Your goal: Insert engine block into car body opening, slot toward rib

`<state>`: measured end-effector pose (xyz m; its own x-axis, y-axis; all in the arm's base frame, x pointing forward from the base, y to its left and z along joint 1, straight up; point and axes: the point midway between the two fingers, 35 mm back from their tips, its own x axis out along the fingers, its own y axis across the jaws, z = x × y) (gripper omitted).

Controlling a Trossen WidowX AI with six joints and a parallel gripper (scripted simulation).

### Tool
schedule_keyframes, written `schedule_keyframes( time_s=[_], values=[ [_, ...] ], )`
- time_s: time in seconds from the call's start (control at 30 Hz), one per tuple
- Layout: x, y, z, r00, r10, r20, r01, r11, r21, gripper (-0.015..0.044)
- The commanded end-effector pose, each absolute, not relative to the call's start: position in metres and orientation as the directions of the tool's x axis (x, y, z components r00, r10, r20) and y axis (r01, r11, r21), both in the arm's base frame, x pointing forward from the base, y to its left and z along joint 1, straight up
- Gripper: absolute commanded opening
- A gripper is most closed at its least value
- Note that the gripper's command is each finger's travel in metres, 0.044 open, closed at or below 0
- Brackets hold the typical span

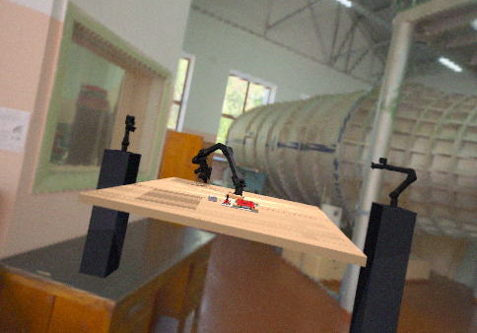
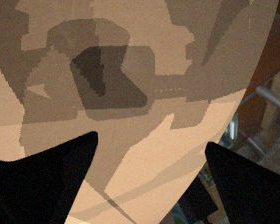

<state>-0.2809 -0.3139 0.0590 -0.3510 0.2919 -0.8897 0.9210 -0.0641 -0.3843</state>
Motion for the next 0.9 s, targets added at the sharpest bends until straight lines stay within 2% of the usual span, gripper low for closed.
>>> schedule_keyframes(
  time_s=[0.0, 0.03, 0.43, 0.87],
  values=[
    [-0.281, -0.314, 0.059, -0.350, 0.291, -0.890, 0.922, -0.059, -0.382, 0.0426],
    [-0.281, -0.314, 0.059, -0.347, 0.290, -0.892, 0.926, -0.044, -0.375, 0.0440],
    [-0.284, -0.311, 0.068, -0.281, 0.245, -0.928, 0.928, 0.315, -0.197, 0.0440],
    [-0.286, -0.308, 0.078, -0.210, 0.188, -0.959, 0.741, 0.671, -0.031, 0.0440]
  ],
)
